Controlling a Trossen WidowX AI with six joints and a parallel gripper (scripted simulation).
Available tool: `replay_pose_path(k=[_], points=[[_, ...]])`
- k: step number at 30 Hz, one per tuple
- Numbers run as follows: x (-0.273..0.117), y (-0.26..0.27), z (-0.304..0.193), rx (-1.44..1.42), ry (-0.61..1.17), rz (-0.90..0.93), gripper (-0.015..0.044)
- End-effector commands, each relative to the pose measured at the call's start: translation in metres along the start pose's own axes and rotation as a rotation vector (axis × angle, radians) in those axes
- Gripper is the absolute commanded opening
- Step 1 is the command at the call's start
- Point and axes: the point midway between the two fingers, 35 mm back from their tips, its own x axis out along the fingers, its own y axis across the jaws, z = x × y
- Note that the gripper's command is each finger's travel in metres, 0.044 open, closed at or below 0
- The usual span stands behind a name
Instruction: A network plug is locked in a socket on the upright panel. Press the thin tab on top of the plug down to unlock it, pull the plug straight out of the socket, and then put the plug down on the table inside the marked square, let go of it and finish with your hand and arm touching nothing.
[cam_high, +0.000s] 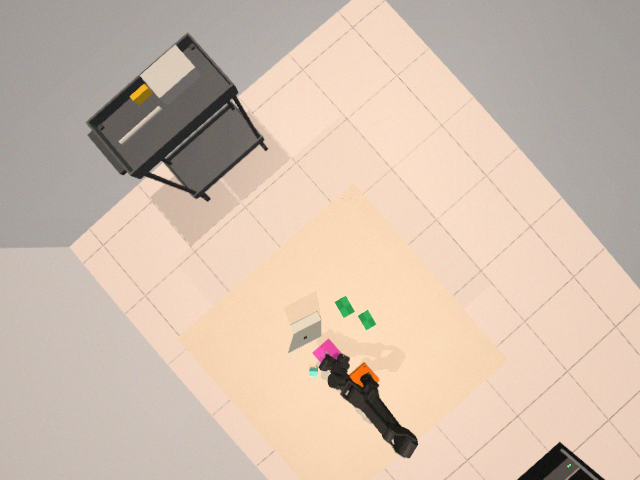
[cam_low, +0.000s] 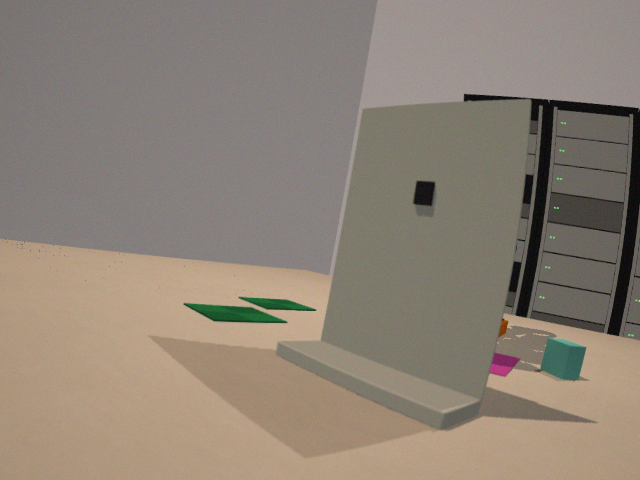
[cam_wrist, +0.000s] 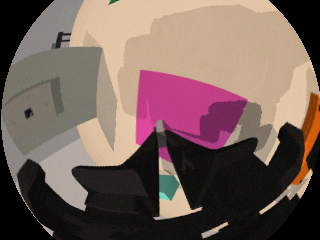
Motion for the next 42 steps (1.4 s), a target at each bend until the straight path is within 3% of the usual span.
replay_pose_path(k=[1, 9, 15, 42], points=[[0.002, -0.002, 0.0, -0.005, 0.004, -0.005, 0.0], [0.001, 0.0, 0.0, 0.0, 0.0, 0.0, 0.0], [0.001, 0.0, 0.0, 0.0, 0.0, 0.0, 0.0156], [-0.016, 0.0, -0.001, -0.002, 0.002, -0.003, 0.0156]])
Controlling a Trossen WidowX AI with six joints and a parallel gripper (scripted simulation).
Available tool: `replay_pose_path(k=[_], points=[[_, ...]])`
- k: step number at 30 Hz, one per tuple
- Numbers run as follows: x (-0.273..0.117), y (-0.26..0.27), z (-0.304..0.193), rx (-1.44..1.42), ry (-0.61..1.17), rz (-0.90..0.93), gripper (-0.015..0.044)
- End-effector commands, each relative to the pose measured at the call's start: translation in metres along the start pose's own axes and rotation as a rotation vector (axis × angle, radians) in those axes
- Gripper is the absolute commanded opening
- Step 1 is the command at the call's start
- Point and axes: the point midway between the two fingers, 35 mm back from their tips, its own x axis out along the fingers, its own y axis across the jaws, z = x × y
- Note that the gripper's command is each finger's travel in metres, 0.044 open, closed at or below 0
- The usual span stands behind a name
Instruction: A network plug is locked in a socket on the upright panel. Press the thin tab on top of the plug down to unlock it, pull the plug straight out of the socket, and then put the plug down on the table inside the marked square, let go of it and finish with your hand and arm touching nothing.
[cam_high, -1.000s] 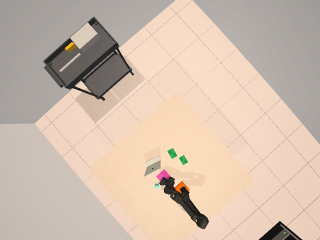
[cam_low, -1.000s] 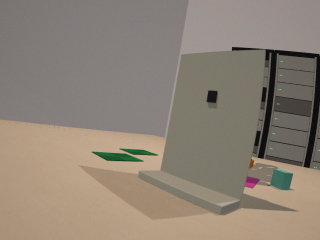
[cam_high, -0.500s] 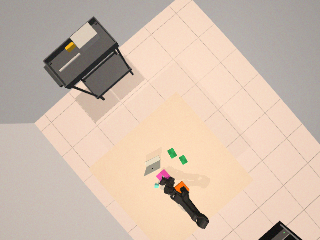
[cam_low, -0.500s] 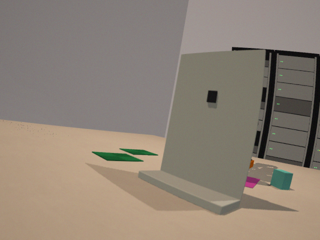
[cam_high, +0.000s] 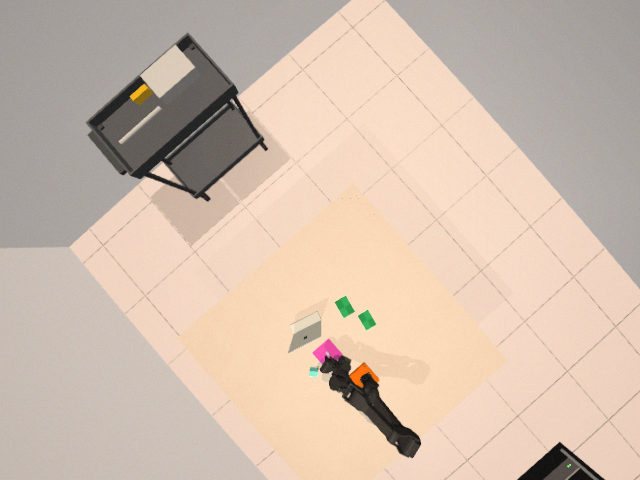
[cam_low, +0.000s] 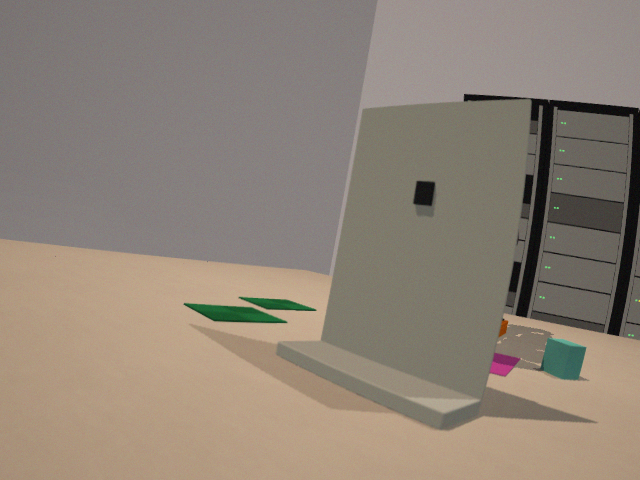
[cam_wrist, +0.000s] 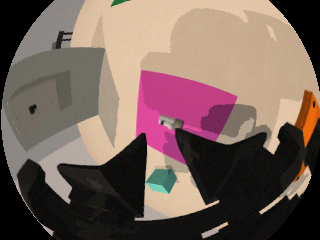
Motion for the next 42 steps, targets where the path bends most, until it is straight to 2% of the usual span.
replay_pose_path(k=[1, 42], points=[[-0.003, 0.0, 0.0, 0.005, -0.003, 0.0, 0.0156], [-0.042, 0.024, -0.001, 0.003, -0.002, -0.001, 0.0156]])
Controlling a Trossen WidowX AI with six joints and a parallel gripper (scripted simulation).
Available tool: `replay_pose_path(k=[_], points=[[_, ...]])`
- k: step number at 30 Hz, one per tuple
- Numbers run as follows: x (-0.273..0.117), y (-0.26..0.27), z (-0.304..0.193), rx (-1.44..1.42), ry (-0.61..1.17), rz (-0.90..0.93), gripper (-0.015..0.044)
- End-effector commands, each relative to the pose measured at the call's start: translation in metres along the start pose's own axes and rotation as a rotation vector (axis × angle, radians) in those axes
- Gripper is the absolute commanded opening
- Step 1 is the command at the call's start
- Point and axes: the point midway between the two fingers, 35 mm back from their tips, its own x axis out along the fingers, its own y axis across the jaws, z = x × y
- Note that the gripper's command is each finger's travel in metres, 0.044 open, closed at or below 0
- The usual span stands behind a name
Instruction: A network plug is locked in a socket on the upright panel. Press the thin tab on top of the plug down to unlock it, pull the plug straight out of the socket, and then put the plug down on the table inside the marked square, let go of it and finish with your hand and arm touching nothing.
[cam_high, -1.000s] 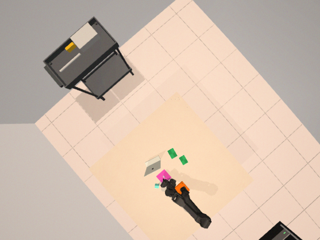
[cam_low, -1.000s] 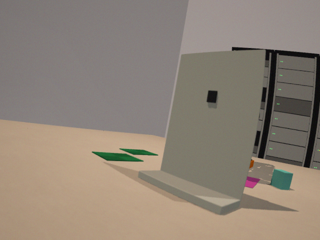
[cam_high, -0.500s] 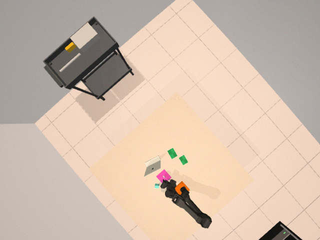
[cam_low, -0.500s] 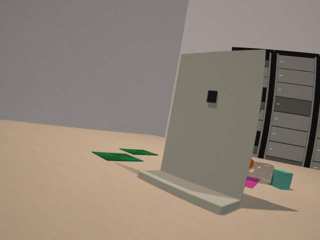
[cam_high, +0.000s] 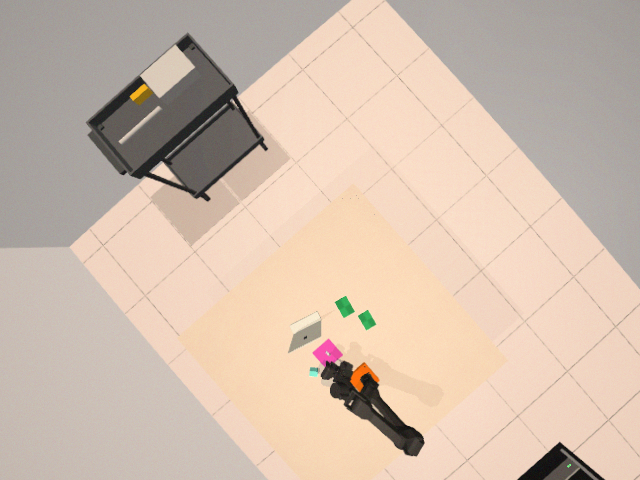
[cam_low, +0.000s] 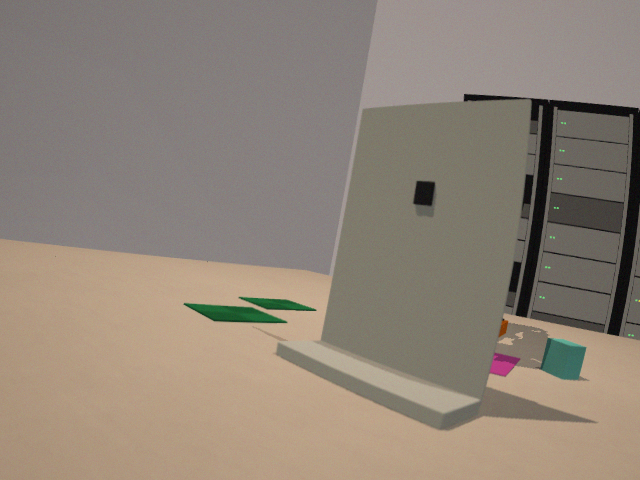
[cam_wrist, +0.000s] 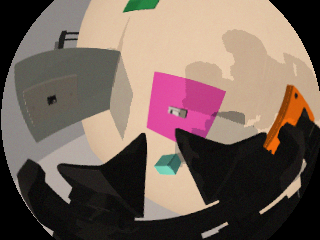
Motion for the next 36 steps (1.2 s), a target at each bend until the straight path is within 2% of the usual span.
replay_pose_path(k=[1, 36], points=[[-0.005, 0.003, 0.001, 0.005, -0.004, 0.003, 0.0156], [-0.046, 0.025, 0.0, 0.0, 0.0, -0.001, 0.0156]])
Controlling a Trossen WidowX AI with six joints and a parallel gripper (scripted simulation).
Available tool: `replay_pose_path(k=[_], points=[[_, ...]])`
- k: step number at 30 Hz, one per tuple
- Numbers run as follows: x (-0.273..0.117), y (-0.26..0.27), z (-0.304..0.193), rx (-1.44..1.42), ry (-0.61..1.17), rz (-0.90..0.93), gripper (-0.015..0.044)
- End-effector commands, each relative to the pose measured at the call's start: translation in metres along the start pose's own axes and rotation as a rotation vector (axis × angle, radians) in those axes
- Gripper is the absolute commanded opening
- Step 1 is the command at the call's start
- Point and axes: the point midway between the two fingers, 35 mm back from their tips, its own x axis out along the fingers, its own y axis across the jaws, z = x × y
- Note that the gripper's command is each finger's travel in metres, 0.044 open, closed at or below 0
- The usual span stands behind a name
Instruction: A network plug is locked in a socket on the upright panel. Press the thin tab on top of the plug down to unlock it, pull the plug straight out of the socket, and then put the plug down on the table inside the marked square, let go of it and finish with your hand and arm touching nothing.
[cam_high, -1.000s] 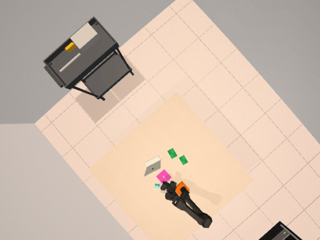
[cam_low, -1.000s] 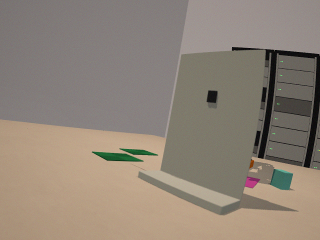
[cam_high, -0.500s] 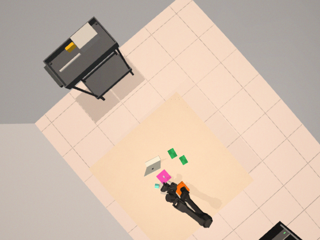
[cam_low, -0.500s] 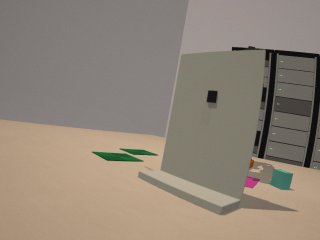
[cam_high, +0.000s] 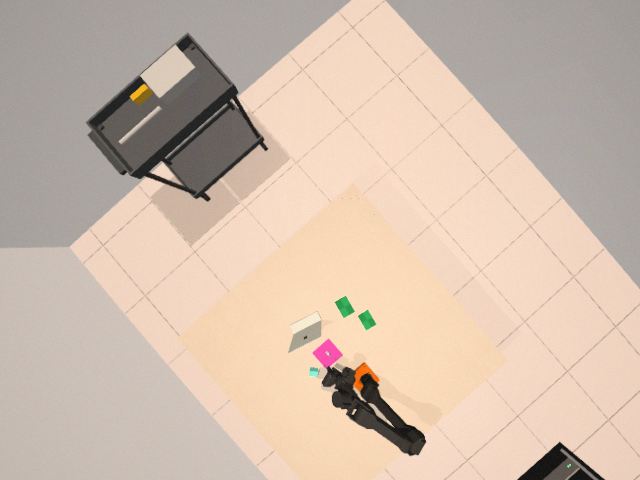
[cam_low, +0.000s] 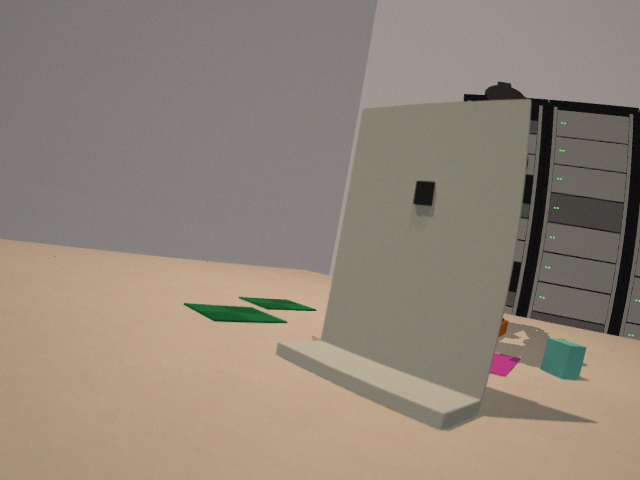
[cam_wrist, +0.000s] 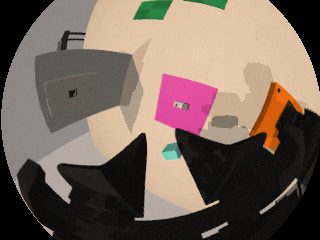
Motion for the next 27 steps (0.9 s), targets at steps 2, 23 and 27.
replay_pose_path(k=[2, 23, 27], points=[[-0.008, 0.007, 0.0, 0.001, -0.001, 0.0, 0.0156], [-0.057, 0.043, 0.0, 0.004, -0.002, 0.002, 0.0156], [-0.067, 0.048, 0.0, 0.004, -0.003, 0.002, 0.0156]])
